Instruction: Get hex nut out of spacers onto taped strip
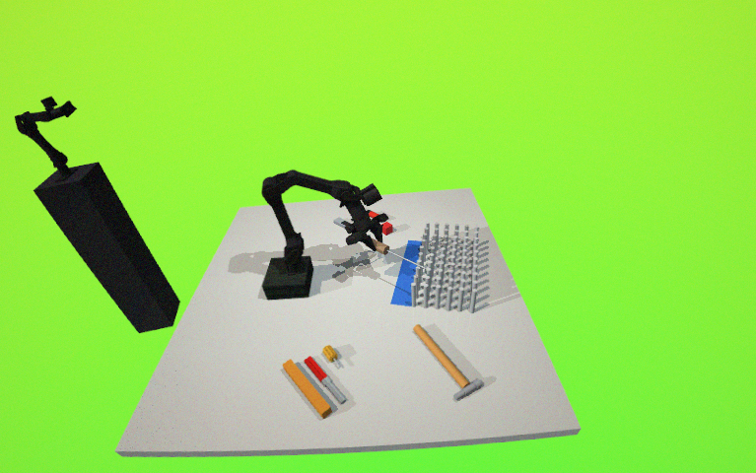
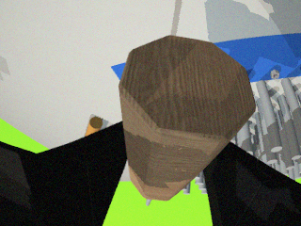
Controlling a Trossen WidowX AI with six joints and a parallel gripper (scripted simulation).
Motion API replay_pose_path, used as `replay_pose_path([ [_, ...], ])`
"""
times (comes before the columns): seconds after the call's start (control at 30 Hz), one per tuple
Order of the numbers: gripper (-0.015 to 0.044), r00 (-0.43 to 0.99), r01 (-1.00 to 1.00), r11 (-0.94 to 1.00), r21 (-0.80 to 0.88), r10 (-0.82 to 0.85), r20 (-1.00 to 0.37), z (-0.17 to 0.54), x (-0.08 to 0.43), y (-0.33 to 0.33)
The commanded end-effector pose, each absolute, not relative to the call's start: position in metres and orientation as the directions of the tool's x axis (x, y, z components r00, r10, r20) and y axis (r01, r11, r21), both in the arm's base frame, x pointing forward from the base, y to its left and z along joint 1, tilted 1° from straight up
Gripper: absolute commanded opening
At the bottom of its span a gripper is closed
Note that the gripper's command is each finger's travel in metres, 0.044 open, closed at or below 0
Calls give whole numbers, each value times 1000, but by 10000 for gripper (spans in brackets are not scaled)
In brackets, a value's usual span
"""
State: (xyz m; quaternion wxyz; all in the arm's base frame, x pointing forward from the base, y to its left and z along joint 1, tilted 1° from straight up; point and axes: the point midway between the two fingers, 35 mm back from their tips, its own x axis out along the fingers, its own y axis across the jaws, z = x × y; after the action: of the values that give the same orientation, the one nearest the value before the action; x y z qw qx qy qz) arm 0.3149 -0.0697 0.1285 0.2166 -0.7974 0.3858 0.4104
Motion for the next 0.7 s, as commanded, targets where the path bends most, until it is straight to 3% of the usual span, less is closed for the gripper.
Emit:
replay_pose_path([
  [0.0, 0, 348, -824, -565, -34, -457, -818, 132, 317, -92],
  [0.67, 0, 223, -941, -337, -38, -532, -817, 142, 298, -202],
])
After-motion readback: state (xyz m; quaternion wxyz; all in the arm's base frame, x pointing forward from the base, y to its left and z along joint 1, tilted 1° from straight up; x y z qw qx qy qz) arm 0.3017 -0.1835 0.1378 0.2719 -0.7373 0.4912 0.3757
